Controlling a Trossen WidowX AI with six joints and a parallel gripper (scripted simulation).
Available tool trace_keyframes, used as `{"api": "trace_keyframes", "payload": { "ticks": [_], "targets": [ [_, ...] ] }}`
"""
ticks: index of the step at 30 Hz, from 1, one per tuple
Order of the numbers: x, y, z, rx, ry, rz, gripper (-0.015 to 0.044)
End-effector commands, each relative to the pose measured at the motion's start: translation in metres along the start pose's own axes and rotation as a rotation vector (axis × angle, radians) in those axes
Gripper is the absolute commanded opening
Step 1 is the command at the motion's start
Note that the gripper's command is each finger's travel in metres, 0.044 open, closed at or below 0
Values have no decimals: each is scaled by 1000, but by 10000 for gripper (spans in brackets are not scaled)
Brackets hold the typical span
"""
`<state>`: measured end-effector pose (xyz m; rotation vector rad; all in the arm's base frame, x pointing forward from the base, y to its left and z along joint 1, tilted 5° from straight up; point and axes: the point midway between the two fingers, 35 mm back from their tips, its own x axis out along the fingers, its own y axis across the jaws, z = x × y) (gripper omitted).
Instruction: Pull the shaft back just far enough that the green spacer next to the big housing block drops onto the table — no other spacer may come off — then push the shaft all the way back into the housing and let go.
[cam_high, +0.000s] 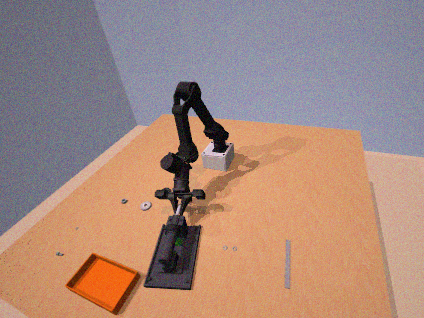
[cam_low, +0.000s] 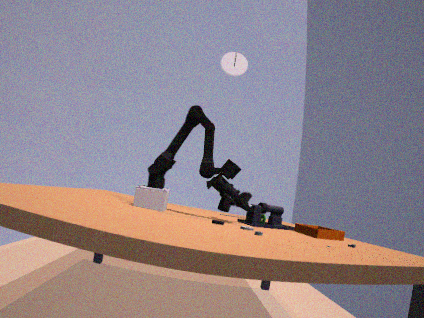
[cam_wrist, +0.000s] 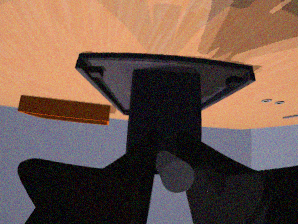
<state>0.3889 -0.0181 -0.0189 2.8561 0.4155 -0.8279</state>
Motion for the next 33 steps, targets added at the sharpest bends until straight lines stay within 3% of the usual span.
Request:
{"api": "trace_keyframes", "payload": {
  "ticks": [1, 19, 33],
  "targets": [
    [3, 1, -3, 0, 6, 0, 0],
    [5, 0, -5, 0, 6, 0, 0],
    [-3, 1, -2, 0, 0, 0, 368]
  ]
}}
